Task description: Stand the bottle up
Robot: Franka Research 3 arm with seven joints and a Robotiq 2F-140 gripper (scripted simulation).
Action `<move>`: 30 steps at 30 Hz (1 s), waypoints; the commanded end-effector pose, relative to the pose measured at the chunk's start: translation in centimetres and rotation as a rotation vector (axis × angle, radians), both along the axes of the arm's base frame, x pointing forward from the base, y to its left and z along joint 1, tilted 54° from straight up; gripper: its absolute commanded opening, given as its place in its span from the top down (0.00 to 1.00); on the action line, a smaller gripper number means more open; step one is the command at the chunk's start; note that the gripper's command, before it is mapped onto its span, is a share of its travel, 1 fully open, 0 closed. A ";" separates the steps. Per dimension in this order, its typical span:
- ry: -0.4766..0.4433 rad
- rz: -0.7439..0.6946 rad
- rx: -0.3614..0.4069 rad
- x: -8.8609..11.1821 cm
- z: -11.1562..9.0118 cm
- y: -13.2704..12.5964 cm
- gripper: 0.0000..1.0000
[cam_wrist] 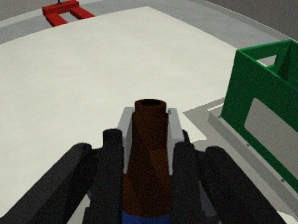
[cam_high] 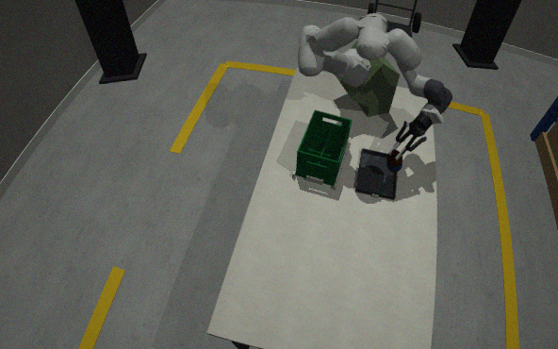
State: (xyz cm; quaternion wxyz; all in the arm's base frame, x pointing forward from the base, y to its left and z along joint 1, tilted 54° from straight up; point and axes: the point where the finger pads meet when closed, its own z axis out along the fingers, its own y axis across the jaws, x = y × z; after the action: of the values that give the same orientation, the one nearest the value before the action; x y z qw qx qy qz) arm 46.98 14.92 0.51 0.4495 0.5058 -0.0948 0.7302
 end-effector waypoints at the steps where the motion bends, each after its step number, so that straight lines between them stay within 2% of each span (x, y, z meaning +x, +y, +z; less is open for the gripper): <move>1: -0.029 0.011 -0.012 -0.1 0.5 0.3 1.00; 30: -0.039 0.017 -0.024 -0.1 0.5 0.3 1.00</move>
State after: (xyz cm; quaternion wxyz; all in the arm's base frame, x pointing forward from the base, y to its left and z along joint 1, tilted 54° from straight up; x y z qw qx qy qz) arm 46.88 14.93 0.69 0.4511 0.4904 -0.0881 0.7405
